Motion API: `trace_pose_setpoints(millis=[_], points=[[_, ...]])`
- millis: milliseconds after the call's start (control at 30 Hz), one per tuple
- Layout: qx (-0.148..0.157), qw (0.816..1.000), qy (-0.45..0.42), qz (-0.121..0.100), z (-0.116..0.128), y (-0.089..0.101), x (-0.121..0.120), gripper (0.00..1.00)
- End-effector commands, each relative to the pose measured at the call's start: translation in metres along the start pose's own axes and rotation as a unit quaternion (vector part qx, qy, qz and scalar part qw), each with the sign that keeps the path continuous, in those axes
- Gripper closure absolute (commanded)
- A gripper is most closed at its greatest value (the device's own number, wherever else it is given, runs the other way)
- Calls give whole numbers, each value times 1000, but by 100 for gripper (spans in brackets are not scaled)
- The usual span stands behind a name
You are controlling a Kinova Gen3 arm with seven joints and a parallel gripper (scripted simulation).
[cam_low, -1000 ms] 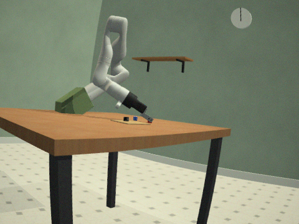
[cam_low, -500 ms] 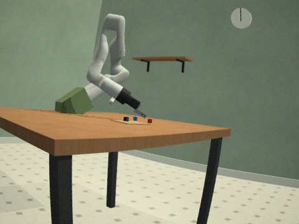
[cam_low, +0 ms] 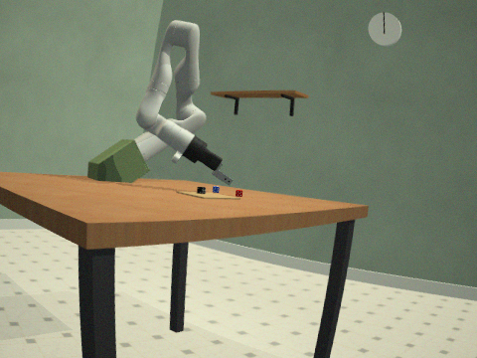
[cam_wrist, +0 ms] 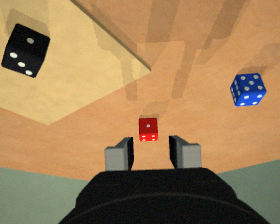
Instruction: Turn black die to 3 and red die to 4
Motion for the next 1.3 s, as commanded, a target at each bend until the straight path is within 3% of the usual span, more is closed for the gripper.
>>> trace_pose_setpoints(millis=[0, 333, 800, 1033, 1267], points=[[1, 1000, 5, -1, 9, 5, -4, 30], [1, 1000, 5, -1, 42, 23, -11, 30], [9, 1000, 3, 4, 45, 25, -11, 30], [34, 999, -4, 23, 44, 24, -10, 30], [107, 992, -21, 69, 44, 24, -9, 30]])
Point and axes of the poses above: the point where the finger pads meet when closed, its own y axis back along the fingers, its own x axis across the jaws, z = x × y, the point moved 3 cm from there along y, back along the fingers, and after that the axes turned 13 degrees about y, right-handed, at the moved point
